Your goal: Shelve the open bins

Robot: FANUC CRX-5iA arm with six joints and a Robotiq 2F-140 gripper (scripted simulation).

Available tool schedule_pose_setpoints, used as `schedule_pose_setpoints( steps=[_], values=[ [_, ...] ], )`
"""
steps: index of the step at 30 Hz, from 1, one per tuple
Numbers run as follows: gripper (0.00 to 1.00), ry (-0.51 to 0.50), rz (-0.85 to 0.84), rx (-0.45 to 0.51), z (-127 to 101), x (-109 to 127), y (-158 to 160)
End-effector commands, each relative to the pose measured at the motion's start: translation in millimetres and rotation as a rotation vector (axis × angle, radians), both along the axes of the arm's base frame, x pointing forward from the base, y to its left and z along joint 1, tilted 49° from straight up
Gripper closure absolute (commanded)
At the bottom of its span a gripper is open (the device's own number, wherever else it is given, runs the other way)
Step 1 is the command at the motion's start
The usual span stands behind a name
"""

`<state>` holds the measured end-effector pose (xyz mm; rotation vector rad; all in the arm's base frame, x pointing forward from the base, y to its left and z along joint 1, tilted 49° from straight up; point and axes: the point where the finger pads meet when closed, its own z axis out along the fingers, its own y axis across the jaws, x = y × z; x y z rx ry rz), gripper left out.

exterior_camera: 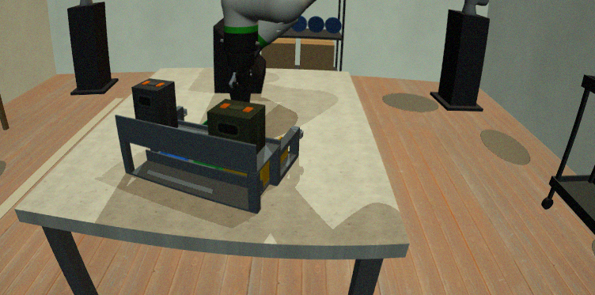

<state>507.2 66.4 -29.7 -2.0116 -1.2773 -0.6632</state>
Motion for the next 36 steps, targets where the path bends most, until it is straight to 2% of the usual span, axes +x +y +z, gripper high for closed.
schedule_pose_setpoints(
  steps=[1,36],
  values=[
    [1.0,0.0,0.0,0.0,-0.1,0.7,-0.5],
    [1.0,0.0,0.0,0.0,-3.9,14.4,-5.1]
  ],
)
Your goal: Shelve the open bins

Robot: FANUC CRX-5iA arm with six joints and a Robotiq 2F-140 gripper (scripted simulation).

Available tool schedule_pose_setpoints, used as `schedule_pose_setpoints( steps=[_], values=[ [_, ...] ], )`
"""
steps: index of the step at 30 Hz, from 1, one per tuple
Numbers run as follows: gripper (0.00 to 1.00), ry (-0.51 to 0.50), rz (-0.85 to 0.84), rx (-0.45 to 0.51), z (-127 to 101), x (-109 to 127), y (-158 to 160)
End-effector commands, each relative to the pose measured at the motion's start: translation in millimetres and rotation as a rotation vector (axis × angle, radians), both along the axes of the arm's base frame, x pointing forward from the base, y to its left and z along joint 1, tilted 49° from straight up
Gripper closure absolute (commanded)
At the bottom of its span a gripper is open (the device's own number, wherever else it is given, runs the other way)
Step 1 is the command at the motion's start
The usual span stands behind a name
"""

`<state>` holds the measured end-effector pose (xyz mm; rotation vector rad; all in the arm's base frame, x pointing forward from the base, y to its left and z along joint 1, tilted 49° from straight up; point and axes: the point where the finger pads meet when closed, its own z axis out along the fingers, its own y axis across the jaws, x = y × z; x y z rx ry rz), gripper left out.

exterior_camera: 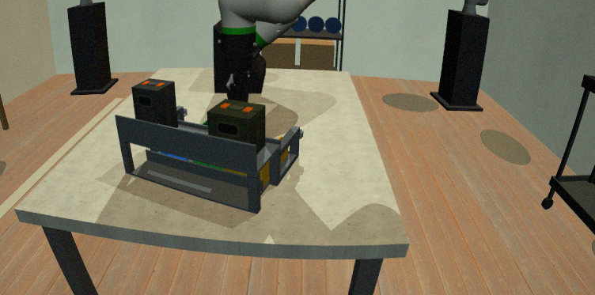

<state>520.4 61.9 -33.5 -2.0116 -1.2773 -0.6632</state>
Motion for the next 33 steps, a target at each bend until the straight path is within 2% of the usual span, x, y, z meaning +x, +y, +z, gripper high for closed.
schedule_pose_setpoints(
  steps=[1,33],
  values=[
    [1.0,0.0,0.0,0.0,-0.4,1.8,-0.8],
    [1.0,0.0,0.0,0.0,-5.6,20.5,-7.2]
  ],
)
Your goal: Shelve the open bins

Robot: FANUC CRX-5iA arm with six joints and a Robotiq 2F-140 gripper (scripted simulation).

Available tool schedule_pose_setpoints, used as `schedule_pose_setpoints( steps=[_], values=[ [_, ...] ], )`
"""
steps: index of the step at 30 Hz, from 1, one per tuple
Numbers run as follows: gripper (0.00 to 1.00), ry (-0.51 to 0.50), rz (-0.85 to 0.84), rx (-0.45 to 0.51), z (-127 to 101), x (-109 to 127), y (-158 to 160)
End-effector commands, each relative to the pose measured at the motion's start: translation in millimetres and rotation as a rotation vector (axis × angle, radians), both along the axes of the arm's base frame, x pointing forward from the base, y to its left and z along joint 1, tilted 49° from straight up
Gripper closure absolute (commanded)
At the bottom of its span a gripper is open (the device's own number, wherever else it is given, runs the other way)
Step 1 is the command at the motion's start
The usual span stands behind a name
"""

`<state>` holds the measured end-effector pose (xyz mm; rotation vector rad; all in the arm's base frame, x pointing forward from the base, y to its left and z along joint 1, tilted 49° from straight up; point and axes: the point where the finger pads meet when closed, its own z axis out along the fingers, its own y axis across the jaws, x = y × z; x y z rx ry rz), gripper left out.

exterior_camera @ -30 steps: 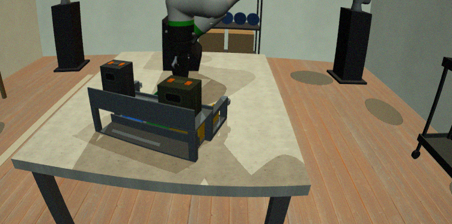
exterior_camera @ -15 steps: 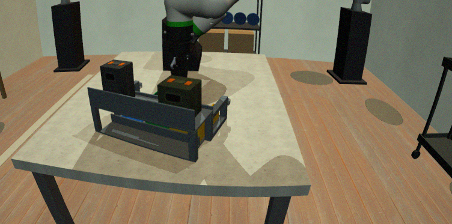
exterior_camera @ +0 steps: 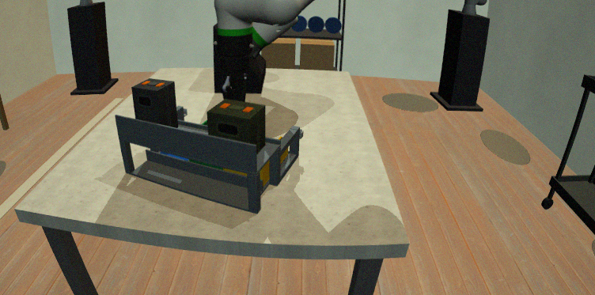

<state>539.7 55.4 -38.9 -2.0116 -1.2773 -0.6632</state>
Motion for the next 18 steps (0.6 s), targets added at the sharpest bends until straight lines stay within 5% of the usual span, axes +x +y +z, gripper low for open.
schedule_pose_setpoints(
  steps=[1,18],
  values=[
    [1.0,0.0,0.0,0.0,-0.4,1.9,-0.9],
    [1.0,0.0,0.0,0.0,-2.9,10.8,-3.9]
  ],
)
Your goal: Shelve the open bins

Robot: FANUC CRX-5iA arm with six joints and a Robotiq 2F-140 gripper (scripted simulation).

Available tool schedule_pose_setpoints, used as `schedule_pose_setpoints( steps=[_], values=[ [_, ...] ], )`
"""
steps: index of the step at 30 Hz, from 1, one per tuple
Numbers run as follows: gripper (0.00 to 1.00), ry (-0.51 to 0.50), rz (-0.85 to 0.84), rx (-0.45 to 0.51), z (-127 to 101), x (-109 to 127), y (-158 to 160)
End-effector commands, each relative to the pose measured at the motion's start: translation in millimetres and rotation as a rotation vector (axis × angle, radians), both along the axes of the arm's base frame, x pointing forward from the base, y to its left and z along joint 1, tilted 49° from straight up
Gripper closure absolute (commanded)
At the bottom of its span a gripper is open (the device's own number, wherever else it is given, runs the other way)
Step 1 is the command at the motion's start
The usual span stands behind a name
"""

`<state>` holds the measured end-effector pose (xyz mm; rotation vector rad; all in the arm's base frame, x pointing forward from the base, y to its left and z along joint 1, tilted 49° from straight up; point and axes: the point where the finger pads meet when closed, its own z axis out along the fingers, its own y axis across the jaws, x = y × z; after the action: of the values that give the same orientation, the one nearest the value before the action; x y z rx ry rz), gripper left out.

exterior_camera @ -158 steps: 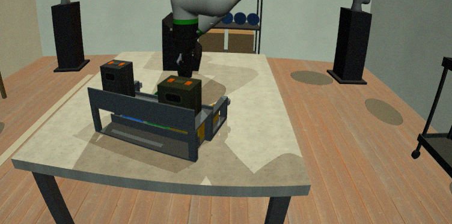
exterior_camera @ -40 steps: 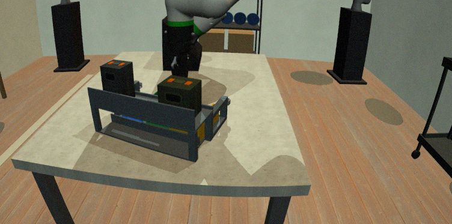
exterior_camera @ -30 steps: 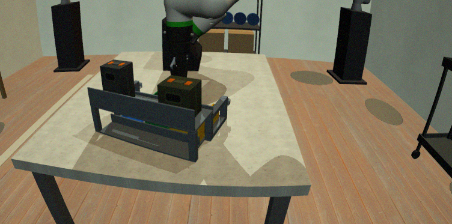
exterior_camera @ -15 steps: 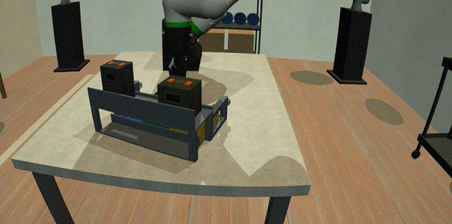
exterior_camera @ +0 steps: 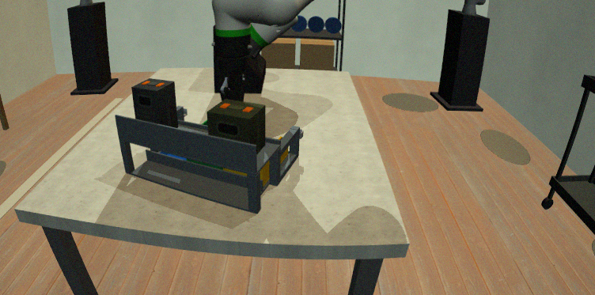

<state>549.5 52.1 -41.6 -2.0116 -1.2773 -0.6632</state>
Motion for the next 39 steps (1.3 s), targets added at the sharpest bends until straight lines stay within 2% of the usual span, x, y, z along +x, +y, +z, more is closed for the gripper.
schedule_pose_setpoints(
  steps=[1,39],
  values=[
    [1.0,0.0,0.0,0.0,-0.3,1.5,-0.8],
    [1.0,0.0,0.0,0.0,-3.2,11.8,-4.2]
  ],
)
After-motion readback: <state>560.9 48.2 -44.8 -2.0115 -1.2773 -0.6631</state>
